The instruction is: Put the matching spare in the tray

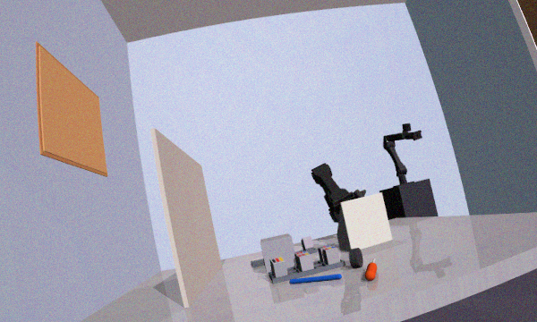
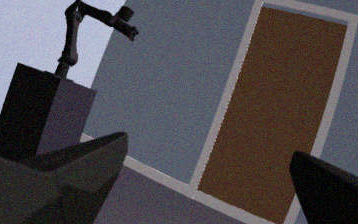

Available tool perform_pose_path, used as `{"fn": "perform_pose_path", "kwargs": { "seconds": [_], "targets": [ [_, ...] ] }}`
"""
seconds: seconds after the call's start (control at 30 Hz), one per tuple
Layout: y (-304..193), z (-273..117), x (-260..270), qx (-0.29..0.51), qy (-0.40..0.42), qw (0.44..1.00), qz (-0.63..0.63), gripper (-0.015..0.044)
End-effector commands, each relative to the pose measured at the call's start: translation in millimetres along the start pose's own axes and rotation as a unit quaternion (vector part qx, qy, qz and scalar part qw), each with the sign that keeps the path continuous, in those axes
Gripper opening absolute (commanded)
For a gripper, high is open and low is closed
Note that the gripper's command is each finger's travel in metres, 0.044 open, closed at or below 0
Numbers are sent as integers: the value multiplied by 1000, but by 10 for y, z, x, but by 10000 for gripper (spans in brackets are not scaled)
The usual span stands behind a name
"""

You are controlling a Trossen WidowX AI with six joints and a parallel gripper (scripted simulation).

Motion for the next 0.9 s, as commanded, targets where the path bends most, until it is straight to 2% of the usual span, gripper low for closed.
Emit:
{"fn": "perform_pose_path", "kwargs": {
  "seconds": [0.0,0.2,0.33,0.6,0.87],
  "targets": [
    [0,0,0,0,0,1000,0,426],
    [0,-8,9,1,2,1000,0,440],
    [5,-198,214,22,40,999,0,440],
    [118,-1078,886,98,193,976,1,440],
    [374,-2101,1290,160,343,926,1,440]
  ]
}}
Point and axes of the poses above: the point midway between the two fingers, 35 mm back from their tips, its own z axis out along the fingers, its own x axis across the jaws, y = z × x, the point moved 4 cm from there along -z, back along the fingers, and after that the axes turned 10 degrees about -z, right-handed, at the moved point
